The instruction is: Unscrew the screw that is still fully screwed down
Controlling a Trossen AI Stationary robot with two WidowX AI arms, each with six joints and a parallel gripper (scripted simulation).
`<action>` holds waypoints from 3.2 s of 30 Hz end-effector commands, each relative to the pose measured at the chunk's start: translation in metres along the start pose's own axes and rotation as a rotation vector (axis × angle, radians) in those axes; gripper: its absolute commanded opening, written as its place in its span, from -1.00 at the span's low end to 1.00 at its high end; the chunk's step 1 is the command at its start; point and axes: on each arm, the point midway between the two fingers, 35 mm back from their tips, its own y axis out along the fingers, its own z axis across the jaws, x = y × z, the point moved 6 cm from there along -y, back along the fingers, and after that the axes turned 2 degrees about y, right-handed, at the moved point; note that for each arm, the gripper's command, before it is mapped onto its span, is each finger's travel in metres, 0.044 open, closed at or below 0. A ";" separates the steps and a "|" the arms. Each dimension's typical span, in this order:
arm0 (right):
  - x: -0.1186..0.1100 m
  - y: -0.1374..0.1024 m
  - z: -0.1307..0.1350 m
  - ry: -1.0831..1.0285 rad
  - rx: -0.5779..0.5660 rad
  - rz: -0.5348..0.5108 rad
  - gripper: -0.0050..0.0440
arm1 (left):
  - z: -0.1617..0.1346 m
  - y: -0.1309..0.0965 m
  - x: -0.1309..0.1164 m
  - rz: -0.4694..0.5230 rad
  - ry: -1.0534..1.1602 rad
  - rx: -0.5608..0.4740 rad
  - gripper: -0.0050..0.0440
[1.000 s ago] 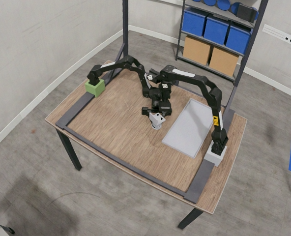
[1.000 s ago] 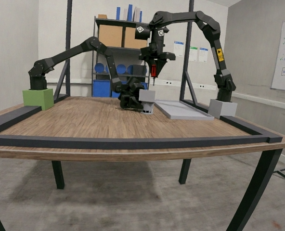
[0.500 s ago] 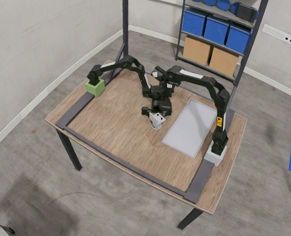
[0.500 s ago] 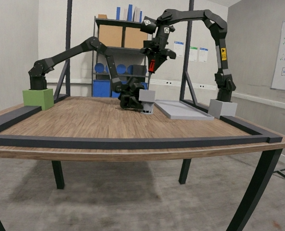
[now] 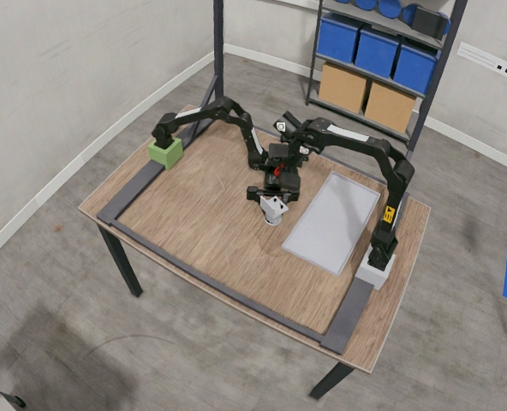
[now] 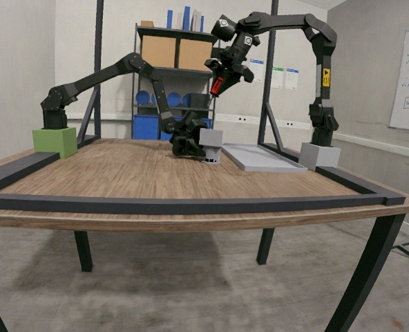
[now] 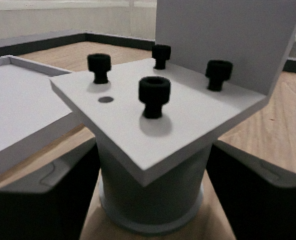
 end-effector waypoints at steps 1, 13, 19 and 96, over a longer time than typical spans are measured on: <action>0.014 0.002 0.006 0.035 0.001 -0.012 0.20 | -0.002 -0.015 0.003 -0.058 0.004 -0.033 -0.27; 0.014 0.002 0.006 0.035 0.001 -0.012 0.20 | -0.001 -0.037 0.000 -0.236 0.005 -0.144 -0.27; 0.014 0.002 0.006 0.035 0.001 -0.012 0.20 | -0.001 -0.039 0.000 -0.252 0.005 -0.154 -0.27; 0.014 0.002 0.006 0.035 0.001 -0.012 0.20 | 0.090 -0.152 -0.026 -1.102 -0.350 -0.610 -0.27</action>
